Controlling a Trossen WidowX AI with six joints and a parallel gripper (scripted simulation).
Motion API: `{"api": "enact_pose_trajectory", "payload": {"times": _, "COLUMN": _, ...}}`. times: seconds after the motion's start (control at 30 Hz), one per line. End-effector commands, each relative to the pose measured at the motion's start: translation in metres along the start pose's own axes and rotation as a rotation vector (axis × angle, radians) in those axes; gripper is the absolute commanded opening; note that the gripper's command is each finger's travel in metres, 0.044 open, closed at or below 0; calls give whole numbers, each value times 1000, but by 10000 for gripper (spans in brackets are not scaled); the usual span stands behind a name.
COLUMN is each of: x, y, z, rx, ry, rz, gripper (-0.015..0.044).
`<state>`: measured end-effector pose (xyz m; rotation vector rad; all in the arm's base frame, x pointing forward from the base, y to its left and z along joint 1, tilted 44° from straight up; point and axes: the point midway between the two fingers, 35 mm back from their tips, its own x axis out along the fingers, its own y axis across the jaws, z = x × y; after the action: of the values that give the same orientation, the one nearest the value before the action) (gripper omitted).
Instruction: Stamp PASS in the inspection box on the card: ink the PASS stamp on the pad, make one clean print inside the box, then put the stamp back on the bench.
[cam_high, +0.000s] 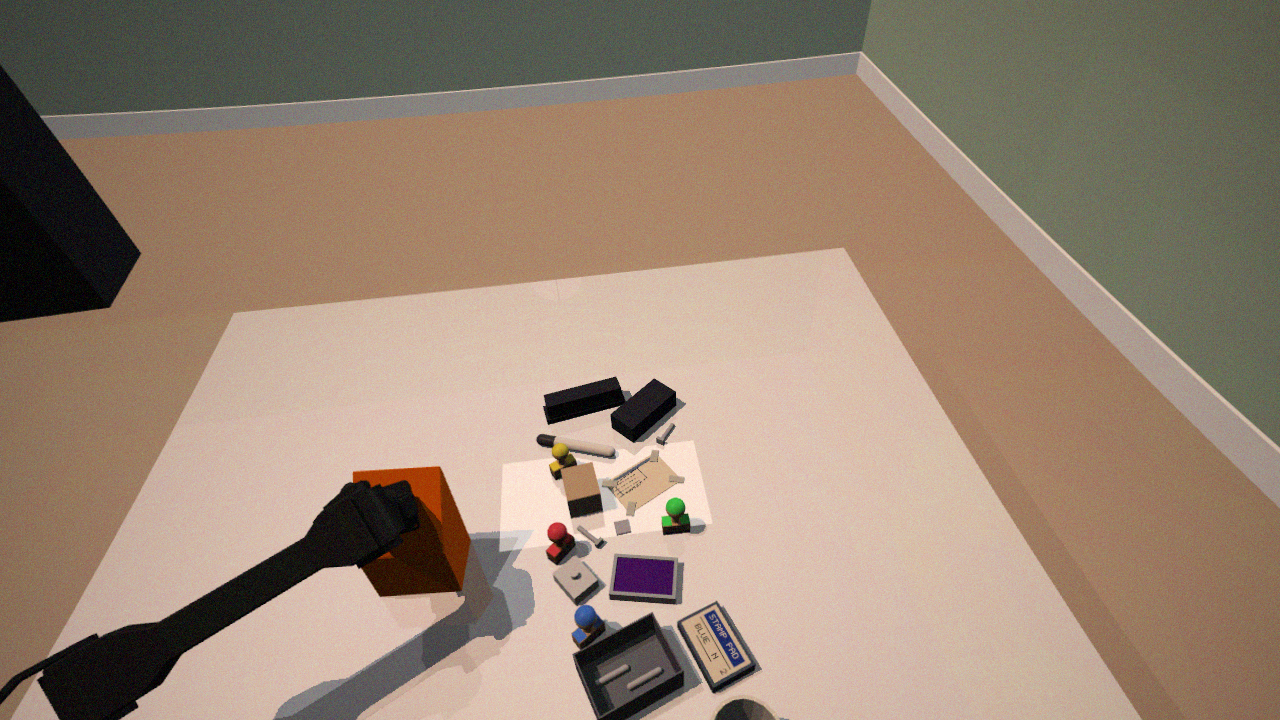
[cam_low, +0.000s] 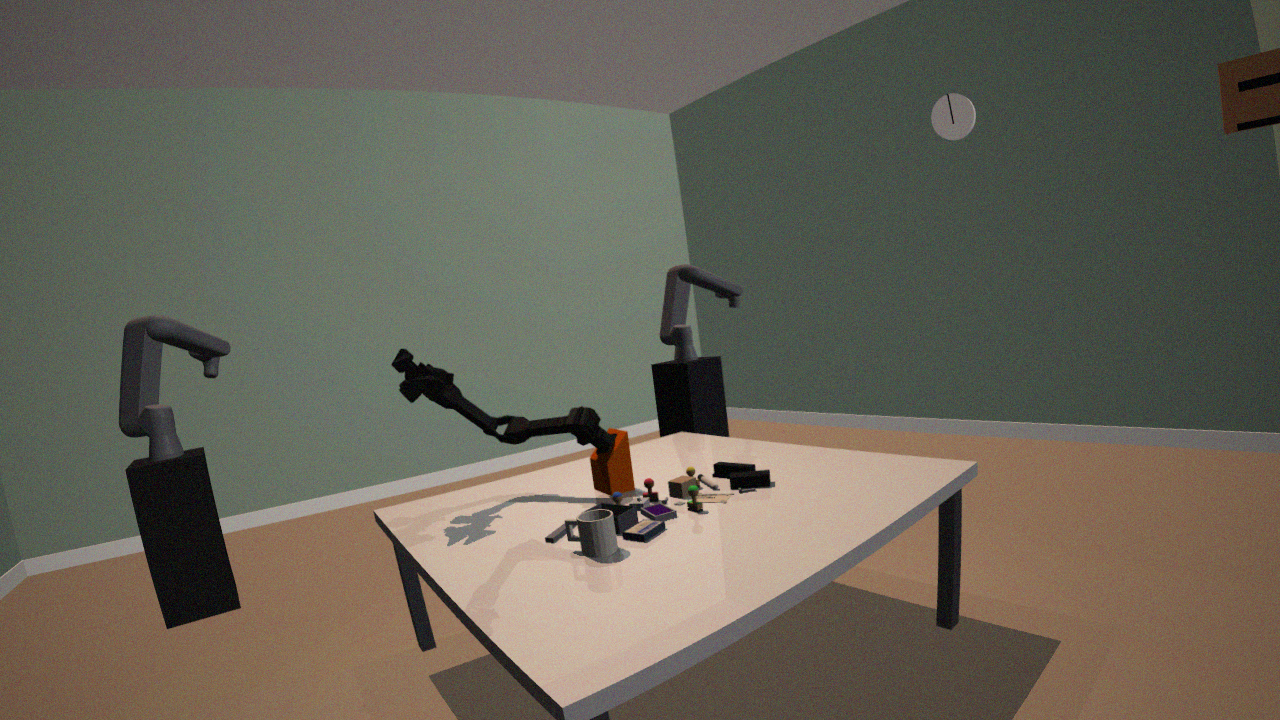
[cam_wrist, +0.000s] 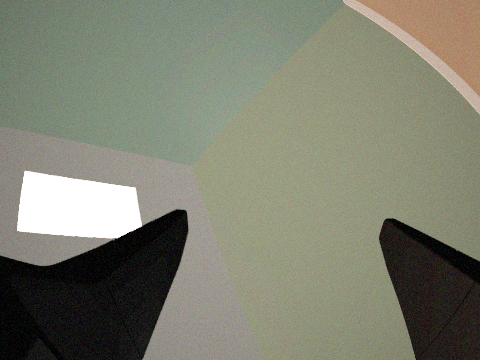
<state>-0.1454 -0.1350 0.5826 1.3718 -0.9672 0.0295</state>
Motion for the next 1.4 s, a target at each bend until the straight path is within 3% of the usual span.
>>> {"api": "enact_pose_trajectory", "payload": {"times": 0.0, "x": 1, "y": 0, "z": -1, "rx": 0, "ry": 3, "rz": -1, "gripper": 374}}
{"api": "enact_pose_trajectory", "payload": {"times": 0.2, "x": 22, "y": -12, "z": -38, "rx": -9, "ry": 90, "rz": -48, "gripper": 224}}
{"api": "enact_pose_trajectory", "payload": {"times": 0.67, "x": 109, "y": -95, "z": -173, "rx": -343, "ry": 281, "rz": -300, "gripper": 224}}
{"api": "enact_pose_trajectory", "payload": {"times": 0.97, "x": 145, "y": -207, "z": -271, "rx": -660, "ry": 456, "rz": -546, "gripper": 224}}
{"api": "enact_pose_trajectory", "payload": {"times": 1.37, "x": 154, "y": -394, "z": -338, "rx": -1122, "ry": 675, "rz": -909, "gripper": 224}}
